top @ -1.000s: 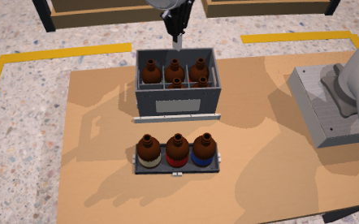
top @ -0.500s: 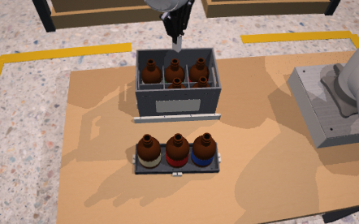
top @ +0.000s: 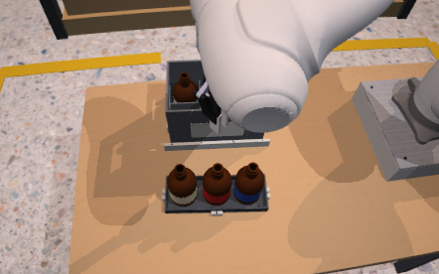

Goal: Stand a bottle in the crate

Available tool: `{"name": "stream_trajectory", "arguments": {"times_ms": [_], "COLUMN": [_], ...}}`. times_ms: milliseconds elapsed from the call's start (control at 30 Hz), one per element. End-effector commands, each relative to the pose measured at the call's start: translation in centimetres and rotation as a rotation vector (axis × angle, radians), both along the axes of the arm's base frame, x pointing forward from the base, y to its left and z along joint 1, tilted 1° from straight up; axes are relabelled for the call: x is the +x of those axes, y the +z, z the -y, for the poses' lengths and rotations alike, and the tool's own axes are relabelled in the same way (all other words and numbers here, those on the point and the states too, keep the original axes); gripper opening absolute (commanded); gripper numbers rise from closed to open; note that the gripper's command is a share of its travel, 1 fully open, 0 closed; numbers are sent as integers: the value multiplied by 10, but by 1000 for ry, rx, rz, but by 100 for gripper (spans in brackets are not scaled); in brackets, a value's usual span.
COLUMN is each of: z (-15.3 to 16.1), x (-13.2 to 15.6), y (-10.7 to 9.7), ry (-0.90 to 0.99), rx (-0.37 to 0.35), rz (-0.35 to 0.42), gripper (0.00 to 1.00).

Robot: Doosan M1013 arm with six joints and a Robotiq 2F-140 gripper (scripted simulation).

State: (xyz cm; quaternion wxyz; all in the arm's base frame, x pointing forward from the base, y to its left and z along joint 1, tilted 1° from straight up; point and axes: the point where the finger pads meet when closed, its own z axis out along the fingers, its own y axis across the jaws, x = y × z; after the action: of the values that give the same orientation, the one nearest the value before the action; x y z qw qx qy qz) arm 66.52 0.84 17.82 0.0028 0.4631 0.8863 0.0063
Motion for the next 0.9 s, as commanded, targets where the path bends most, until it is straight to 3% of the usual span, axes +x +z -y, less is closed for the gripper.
{"name": "stream_trajectory", "arguments": {"times_ms": [0,33,67,867], "z": [-53,-53,-72,-72], "x": [10,10,13,13], "y": [0,0,0,0], "ry": [-3,-3,-3,-3], "rx": [-3,-3,-3,-3], "rz": [1,1,1,1], "gripper": [38,38,38,38]}}
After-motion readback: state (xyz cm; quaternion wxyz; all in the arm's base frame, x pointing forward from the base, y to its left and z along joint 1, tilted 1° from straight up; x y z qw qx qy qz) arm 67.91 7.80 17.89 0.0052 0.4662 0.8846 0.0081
